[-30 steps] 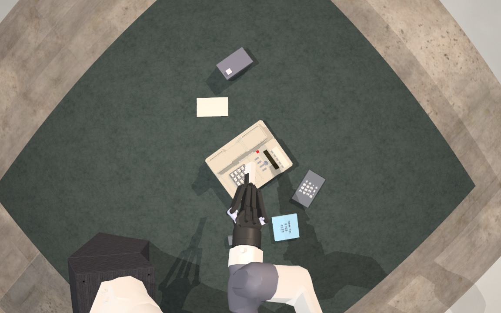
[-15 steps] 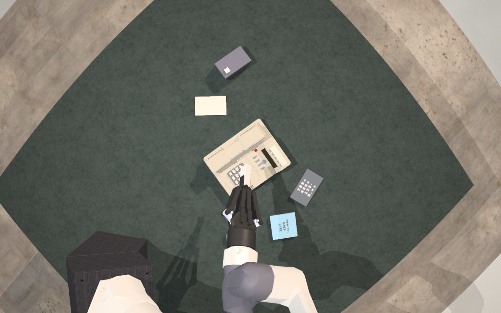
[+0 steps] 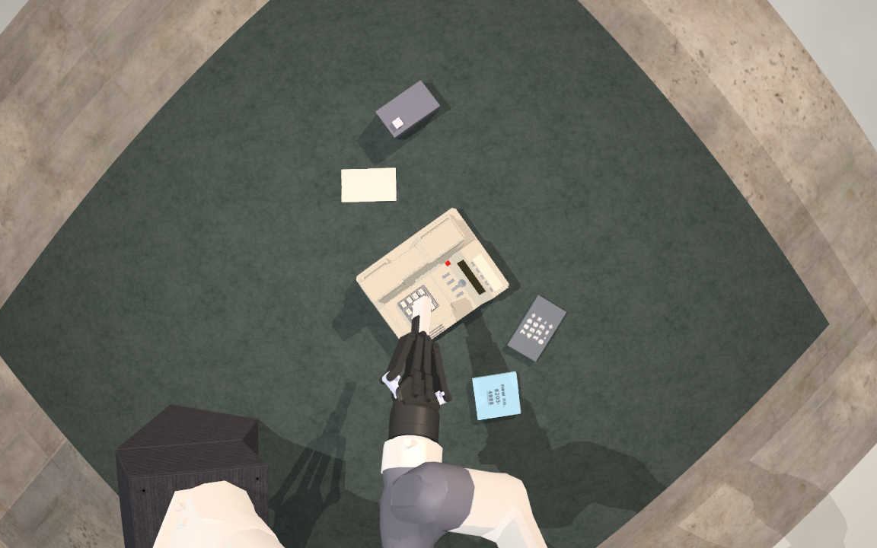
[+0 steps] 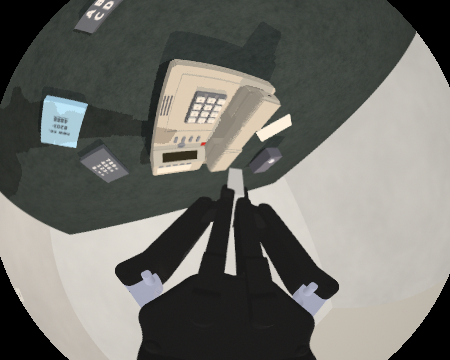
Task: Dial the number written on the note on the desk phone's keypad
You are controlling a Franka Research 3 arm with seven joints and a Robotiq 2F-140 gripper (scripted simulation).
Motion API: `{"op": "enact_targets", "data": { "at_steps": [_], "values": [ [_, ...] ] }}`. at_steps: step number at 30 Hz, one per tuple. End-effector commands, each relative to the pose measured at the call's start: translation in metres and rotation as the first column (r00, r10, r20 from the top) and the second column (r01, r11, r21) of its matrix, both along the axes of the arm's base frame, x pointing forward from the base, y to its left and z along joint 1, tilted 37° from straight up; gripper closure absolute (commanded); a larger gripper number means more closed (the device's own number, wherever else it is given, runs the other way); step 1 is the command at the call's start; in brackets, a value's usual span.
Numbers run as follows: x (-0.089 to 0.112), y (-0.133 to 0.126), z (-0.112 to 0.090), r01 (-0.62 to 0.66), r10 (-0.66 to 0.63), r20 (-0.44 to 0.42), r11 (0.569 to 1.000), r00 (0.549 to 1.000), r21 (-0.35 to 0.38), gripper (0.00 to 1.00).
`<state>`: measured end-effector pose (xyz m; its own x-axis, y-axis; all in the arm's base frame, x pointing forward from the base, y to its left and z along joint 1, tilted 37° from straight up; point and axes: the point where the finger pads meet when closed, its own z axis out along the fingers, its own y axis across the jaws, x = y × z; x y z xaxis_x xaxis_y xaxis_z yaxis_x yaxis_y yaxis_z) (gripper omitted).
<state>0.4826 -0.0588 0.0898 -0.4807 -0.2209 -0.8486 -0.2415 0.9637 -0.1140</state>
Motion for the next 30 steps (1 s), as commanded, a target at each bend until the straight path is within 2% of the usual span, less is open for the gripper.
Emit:
{"op": "enact_targets", "data": {
  "at_steps": [1,10,30],
  "values": [
    [-0.003,-0.003,-0.002,0.007,-0.007,-0.005,1.000,1.000,-0.007,1.00],
    [-0.012,-0.006,-0.010,0.035,-0.035,-0.025,0.999,0.999,-0.002,1.00],
    [-0.017,-0.008,-0.013,0.047,-0.047,-0.034,0.999,0.998,0.001,1.00]
  ]
}}
